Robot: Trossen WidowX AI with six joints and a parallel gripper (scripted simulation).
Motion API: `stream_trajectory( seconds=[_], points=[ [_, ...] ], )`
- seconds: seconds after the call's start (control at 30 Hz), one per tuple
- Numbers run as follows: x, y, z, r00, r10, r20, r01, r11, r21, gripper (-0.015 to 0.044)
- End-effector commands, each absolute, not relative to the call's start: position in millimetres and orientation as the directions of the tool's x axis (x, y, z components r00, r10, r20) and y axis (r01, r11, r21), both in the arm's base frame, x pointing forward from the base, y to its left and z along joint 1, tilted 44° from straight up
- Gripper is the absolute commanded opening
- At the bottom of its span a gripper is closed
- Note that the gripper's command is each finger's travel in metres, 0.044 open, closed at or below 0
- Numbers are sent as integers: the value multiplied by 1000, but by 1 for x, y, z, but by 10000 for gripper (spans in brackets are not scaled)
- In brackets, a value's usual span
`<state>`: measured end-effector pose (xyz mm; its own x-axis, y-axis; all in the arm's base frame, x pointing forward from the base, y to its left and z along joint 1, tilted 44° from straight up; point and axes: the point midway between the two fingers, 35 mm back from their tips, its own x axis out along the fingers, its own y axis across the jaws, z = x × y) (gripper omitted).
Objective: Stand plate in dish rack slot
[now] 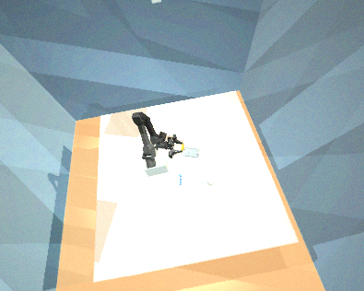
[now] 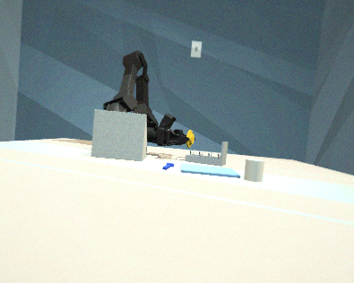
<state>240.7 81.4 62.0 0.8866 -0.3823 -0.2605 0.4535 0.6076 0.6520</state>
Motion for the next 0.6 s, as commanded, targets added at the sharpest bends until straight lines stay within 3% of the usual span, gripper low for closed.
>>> stream_trajectory(
  seconds=[0.0,0.57],
  points=[
    [245,83,57,886,-382,-262,454,609,650,0],
    [266,77,47,886,-384,-260,454,606,653,0]
  ],
)
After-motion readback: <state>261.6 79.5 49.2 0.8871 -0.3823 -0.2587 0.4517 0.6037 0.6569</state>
